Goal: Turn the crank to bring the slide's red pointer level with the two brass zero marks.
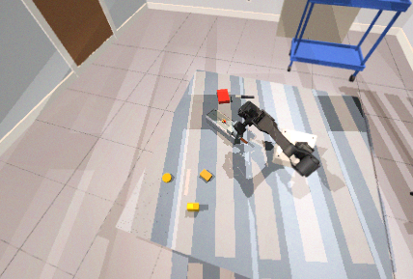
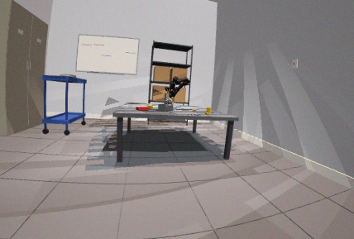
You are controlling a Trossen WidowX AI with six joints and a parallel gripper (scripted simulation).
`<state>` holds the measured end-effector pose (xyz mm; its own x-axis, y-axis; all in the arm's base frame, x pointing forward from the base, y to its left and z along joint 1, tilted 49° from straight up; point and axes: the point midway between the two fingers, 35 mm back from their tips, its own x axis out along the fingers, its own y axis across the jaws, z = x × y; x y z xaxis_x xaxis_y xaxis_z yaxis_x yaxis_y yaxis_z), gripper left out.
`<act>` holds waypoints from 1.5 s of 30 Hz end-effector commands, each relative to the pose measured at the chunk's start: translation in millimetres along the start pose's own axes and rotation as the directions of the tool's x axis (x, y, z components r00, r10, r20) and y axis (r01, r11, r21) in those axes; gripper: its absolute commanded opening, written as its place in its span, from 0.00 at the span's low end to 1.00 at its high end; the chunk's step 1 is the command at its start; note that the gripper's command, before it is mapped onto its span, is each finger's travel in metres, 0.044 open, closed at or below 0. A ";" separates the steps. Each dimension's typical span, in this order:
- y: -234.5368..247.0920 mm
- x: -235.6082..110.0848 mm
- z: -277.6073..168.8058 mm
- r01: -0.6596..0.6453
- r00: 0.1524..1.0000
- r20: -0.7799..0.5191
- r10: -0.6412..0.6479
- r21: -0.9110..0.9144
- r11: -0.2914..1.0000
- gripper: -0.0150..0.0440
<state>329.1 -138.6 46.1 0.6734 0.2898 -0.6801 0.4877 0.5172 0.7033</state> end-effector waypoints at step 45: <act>1.7 60.5 -112.5 0.073 0.995 0.068 -0.076 0.051 0.996 1.00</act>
<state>309.4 -32.5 -11.5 0.6785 0.1956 -0.7080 0.5520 0.5001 0.6672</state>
